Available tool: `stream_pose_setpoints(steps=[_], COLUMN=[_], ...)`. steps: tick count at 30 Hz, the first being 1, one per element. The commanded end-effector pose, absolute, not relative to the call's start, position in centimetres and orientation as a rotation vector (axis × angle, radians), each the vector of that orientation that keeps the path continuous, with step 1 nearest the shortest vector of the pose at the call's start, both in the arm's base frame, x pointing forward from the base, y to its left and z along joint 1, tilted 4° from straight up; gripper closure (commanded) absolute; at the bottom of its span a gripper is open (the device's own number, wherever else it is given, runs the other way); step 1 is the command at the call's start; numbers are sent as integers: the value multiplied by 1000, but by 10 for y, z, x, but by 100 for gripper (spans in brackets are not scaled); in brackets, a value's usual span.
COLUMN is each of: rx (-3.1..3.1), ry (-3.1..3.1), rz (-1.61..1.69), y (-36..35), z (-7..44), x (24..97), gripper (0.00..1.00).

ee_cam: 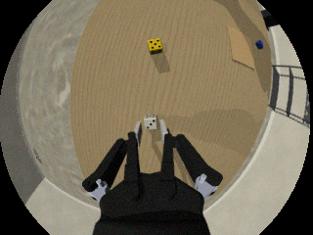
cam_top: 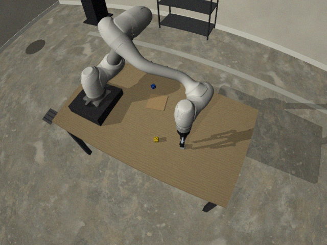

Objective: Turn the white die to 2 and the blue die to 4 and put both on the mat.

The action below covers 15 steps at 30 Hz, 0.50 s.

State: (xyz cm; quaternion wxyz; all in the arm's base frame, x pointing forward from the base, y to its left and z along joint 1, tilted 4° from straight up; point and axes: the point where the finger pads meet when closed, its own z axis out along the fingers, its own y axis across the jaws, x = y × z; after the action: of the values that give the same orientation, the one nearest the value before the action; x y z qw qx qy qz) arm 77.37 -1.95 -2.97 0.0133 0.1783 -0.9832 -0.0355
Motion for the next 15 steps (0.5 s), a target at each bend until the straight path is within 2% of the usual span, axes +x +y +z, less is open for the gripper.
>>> stream_pose_setpoints(steps=[1,15], rx=[557,557], ry=[-3061,-3061], rz=[-110,-110], y=[-18,-17], z=[-32,-45], x=[773,773], gripper=[65,65])
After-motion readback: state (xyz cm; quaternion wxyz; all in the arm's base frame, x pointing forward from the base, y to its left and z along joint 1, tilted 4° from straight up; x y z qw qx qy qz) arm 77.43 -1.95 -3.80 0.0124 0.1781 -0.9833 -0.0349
